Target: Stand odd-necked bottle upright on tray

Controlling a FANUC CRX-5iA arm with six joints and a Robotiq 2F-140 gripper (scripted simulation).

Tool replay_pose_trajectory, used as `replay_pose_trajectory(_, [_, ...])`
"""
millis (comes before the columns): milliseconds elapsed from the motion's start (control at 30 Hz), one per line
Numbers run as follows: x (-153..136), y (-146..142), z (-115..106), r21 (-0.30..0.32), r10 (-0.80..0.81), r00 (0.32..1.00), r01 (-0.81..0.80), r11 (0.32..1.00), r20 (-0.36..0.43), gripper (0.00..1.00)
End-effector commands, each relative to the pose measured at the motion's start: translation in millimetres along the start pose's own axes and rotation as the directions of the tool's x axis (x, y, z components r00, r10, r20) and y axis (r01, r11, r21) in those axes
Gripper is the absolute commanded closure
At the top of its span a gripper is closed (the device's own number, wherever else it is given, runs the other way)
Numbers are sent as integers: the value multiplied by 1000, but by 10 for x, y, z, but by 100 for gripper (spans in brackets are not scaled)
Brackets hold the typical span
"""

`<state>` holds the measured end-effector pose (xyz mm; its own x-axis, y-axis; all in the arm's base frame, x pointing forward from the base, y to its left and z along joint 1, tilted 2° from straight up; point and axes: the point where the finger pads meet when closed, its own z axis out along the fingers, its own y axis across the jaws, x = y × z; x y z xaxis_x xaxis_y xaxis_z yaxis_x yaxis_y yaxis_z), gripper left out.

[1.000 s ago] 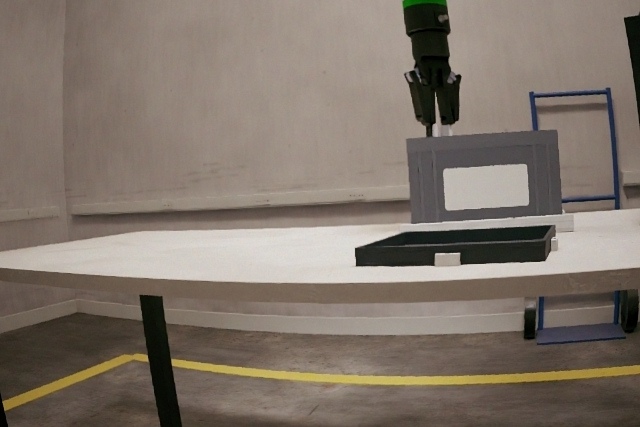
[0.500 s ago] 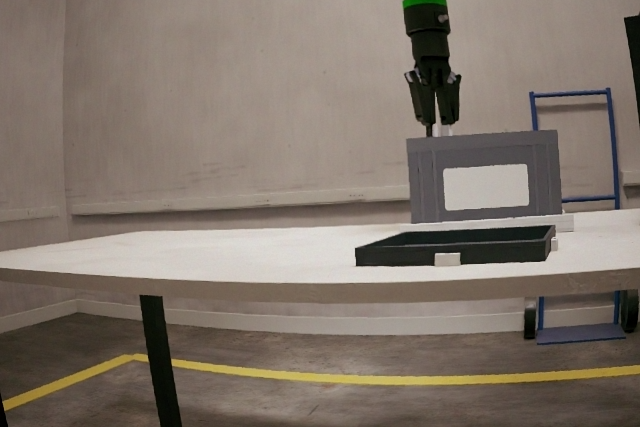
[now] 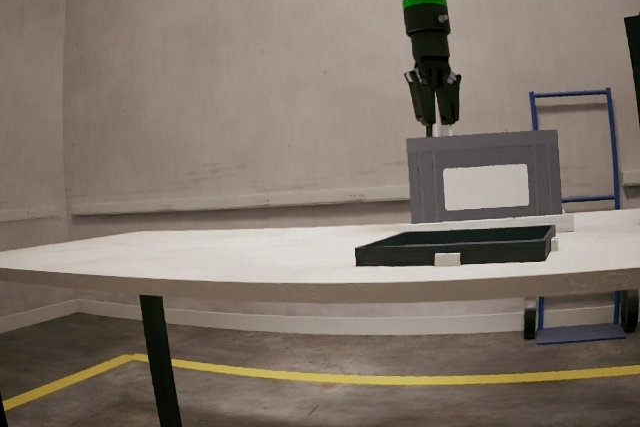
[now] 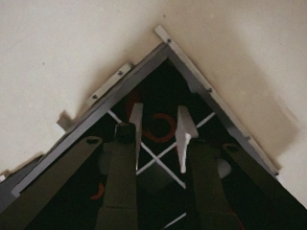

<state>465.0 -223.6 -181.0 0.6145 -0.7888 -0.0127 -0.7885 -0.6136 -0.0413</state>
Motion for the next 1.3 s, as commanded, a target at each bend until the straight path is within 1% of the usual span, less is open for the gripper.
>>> replay_pose_trajectory(0, [6, -3, -6, 1, 0, 1000, 0, 1000, -1, 90])
replay_pose_trajectory(800, [6, -3, -6, 1, 0, 1000, 0, 1000, -1, 90])
replay_pose_trajectory(833, [6, -3, -6, 1, 0, 1000, 0, 1000, -1, 56])
replay_pose_trajectory(1267, [6, -3, -6, 1, 0, 1000, 0, 1000, -1, 56])
